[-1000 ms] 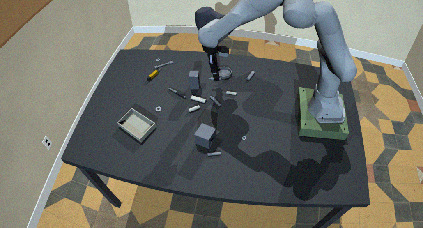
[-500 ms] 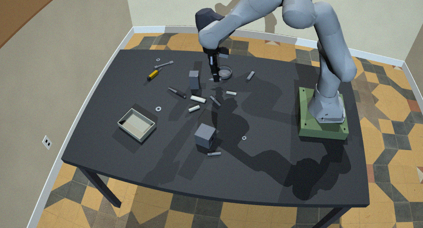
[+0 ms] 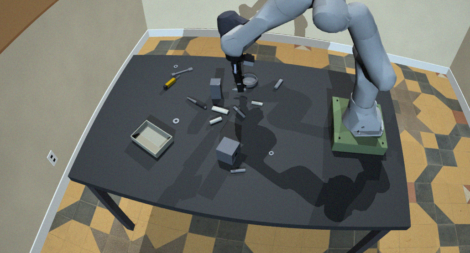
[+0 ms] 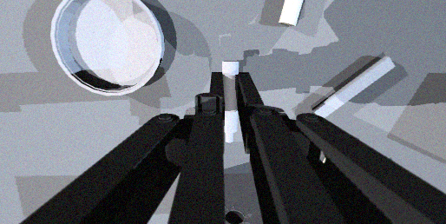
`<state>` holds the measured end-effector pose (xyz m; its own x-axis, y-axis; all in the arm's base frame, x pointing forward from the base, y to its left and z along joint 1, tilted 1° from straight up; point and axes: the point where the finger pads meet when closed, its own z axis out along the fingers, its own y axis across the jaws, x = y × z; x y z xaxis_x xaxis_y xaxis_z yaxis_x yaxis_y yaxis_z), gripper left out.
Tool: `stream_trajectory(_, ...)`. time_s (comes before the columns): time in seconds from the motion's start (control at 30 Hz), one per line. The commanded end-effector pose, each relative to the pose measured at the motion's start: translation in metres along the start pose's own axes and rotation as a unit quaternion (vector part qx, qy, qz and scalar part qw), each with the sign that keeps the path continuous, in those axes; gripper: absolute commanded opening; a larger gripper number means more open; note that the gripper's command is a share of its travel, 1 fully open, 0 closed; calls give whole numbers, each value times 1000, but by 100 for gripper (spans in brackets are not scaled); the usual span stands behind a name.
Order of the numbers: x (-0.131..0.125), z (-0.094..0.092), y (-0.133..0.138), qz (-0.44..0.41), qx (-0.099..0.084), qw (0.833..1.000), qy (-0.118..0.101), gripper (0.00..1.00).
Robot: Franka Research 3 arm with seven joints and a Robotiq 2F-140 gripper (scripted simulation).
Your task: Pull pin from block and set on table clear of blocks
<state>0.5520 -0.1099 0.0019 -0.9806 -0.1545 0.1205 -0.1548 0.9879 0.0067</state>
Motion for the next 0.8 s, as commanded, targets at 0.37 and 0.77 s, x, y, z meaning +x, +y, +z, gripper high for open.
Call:
stream_trajectory(0.37,-3,9,0,-2,1,1000,-3,10)
stream_trajectory(0.77,-3,15,0,-1,2,1000,-3,10)
